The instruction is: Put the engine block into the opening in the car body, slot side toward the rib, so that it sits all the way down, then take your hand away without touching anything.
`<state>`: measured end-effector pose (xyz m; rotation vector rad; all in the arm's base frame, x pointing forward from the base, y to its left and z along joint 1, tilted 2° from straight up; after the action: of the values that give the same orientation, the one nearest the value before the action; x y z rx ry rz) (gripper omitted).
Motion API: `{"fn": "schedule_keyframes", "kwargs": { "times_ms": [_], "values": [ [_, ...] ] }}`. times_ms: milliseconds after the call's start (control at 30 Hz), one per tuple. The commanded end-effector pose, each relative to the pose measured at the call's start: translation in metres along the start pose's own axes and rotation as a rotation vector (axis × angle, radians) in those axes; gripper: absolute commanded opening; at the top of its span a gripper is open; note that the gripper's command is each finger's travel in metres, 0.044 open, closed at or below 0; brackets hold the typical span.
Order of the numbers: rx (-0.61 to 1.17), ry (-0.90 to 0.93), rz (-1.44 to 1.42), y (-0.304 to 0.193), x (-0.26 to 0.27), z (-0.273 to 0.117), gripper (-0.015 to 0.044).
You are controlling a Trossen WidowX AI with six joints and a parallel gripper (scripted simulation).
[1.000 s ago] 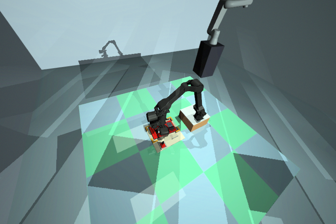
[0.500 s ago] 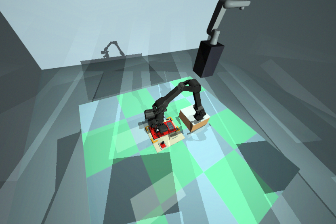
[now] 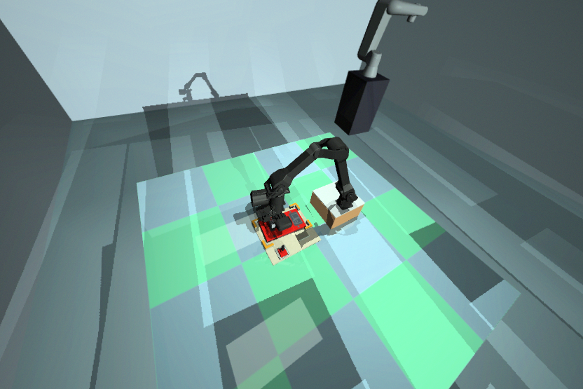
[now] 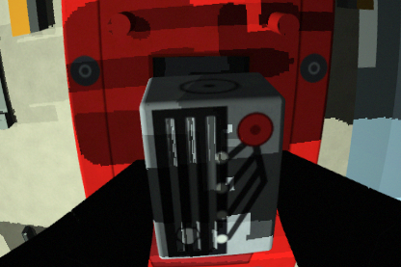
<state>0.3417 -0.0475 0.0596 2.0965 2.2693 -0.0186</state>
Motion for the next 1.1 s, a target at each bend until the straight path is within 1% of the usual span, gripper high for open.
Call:
{"fn": "schedule_keyframes", "kwargs": {
  "times_ms": [0,267,500,700,1067],
  "values": [
    [0.0,-0.001,-0.016,-0.0002,0.0002,0.0002,0.0159],
    [0.0,-0.001,-0.002,-0.0002,0.0003,0.0002,0.0159],
    [0.0,-0.001,0.125,-0.0003,0.0005,0.0002,0.0159],
    [0.0,-0.001,0.125,-0.0003,0.0005,0.0002,0.0159],
    [0.0,-0.001,0.041,-0.0004,0.0007,0.0002,0.0159]
  ]
}}
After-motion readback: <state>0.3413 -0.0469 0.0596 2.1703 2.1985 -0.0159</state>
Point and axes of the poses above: the point midway between the two fingers, 35 mm back from their tips, its own z axis out along the fingers, its own x axis across the jaws, y = z × x, the point moved 5 cm from there along -z, back along the fingers, and after that the axes turned 1 degree about -z, right-handed, at the moved point
